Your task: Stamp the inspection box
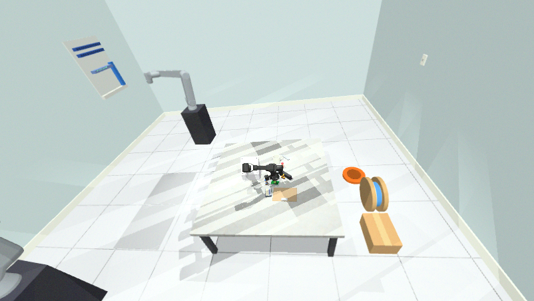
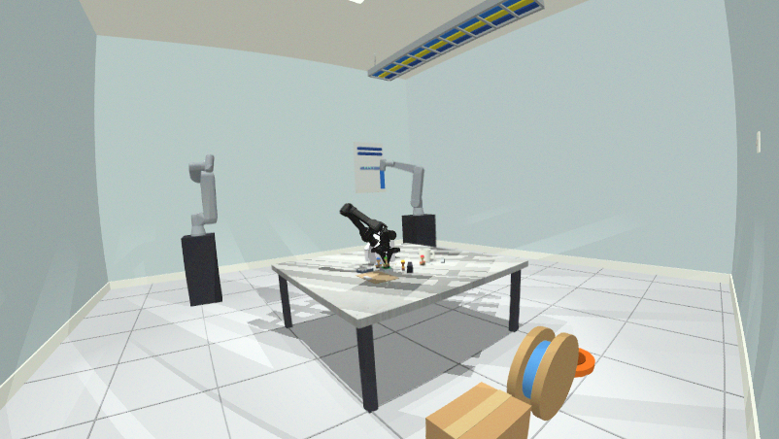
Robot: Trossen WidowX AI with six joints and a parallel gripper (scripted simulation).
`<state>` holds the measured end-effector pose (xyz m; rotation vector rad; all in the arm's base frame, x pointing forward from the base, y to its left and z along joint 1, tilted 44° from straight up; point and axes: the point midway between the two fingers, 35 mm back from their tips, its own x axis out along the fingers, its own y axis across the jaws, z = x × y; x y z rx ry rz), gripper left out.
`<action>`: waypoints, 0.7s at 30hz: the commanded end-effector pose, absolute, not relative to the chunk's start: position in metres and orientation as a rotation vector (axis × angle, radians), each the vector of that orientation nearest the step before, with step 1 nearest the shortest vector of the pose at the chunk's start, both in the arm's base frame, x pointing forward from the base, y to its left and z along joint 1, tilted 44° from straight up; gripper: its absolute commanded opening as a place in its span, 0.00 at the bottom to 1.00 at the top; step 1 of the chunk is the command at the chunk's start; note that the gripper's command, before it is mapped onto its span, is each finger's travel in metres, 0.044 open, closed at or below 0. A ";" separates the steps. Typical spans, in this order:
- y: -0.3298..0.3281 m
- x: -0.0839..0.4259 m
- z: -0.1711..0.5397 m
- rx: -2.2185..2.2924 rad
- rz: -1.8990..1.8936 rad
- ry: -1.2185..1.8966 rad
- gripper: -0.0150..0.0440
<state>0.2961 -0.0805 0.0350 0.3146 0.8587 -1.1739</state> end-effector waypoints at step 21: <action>-0.084 0.295 0.031 0.310 -1.179 0.858 0.25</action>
